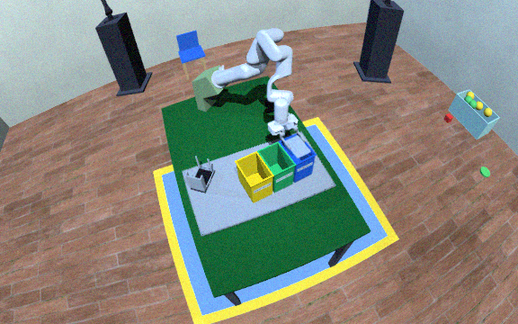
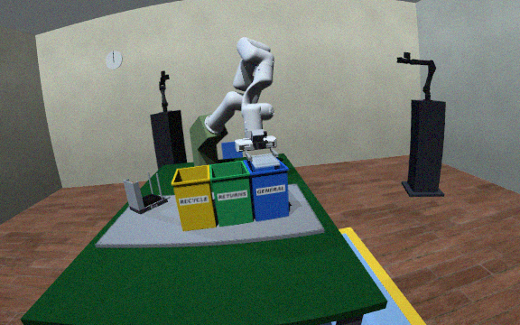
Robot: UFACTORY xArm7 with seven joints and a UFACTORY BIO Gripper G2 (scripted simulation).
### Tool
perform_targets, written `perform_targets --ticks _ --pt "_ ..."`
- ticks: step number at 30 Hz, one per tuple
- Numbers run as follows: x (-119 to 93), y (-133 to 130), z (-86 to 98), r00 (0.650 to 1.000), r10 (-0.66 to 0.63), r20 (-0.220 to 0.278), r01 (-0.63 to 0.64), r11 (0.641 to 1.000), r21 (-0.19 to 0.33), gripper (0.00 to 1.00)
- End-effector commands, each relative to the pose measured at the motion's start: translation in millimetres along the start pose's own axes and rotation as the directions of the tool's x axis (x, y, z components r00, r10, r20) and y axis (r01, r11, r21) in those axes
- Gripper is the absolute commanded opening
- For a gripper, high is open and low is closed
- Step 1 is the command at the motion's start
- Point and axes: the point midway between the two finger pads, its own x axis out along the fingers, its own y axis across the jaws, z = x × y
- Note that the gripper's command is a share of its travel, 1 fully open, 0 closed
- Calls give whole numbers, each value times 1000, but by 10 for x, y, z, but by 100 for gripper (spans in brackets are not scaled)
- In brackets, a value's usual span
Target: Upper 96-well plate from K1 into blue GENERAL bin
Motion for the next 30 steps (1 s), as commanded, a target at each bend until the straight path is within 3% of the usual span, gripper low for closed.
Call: perform_targets --ticks 1,10,30 --pt "10 -1 -64 1000 0 4 0 1000 1 0" --pt "11 -2 -209 1000 0 4 0 1000 1 0" --pt "11 -2 -209 1000 0 4 0 1000 1 0"
